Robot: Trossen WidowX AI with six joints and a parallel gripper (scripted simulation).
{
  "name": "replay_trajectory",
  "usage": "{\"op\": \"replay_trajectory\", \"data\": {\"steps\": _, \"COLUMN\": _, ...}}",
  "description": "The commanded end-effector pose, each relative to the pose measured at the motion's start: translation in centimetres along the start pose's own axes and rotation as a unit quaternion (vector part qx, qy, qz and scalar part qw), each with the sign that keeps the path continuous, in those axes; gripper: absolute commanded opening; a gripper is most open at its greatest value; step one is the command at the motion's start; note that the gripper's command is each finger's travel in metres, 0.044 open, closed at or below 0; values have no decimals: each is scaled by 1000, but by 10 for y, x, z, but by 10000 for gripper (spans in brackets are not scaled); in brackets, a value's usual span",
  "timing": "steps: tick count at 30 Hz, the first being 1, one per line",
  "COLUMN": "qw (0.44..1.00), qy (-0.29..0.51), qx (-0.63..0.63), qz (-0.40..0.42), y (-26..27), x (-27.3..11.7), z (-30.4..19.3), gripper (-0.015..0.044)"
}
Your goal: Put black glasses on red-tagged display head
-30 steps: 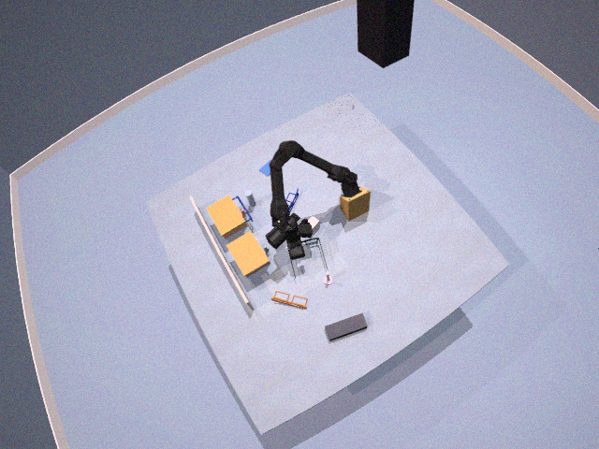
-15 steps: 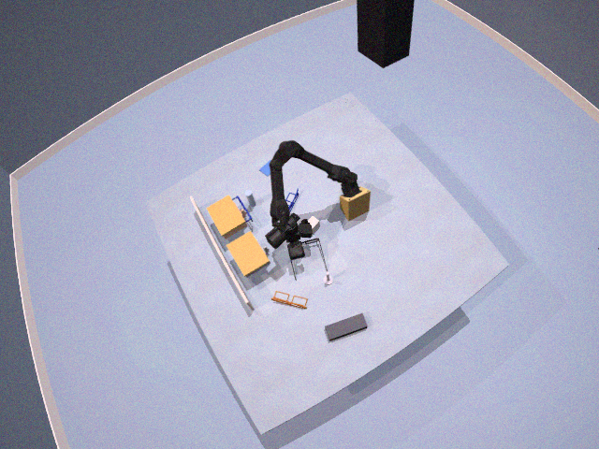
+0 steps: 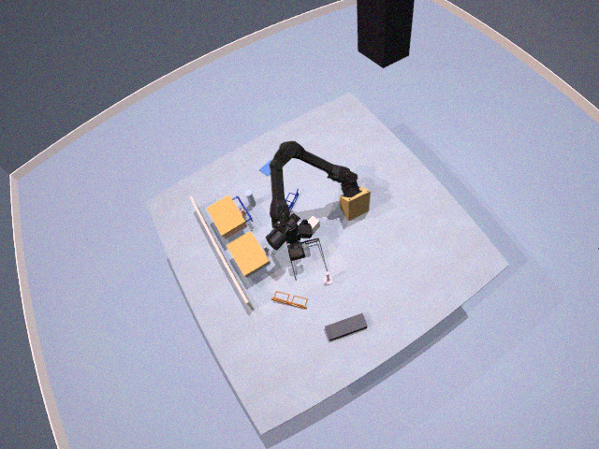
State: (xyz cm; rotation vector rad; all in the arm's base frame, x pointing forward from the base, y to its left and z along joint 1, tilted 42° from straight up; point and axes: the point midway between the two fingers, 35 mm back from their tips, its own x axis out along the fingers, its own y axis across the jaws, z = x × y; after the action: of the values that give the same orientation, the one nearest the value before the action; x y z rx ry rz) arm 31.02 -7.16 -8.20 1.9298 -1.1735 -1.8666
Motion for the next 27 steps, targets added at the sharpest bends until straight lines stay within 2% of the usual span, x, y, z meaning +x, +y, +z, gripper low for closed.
{"op": "replay_trajectory", "data": {"steps": 1, "qw": 1000, "qy": -4, "qx": -2, "qz": 1, "y": -5, "x": -1, "z": 2, "gripper": 107}}
{"op": "replay_trajectory", "data": {"steps": 5, "qw": 1000, "qy": -4, "qx": -2, "qz": 1, "y": -5, "x": -4, "z": 2, "gripper": 107}}
{"op": "replay_trajectory", "data": {"steps": 10, "qw": 1000, "qy": -4, "qx": -2, "qz": 0, "y": 5, "x": -46, "z": 2, "gripper": 107}}
{"op": "replay_trajectory", "data": {"steps": 16, "qw": 1000, "qy": -4, "qx": -2, "qz": 0, "y": 6, "x": -49, "z": 2, "gripper": 107}}
{"op": "replay_trajectory", "data": {"steps": 20, "qw": 1000, "qy": -2, "qx": -7, "qz": 2, "y": 3, "x": -43, "z": 2, "gripper": 200}}
{"op": "replay_trajectory", "data": {"steps": 27, "qw": 1000, "qy": -2, "qx": -5, "qz": 1, "y": 3, "x": -44, "z": 2, "gripper": 200}}
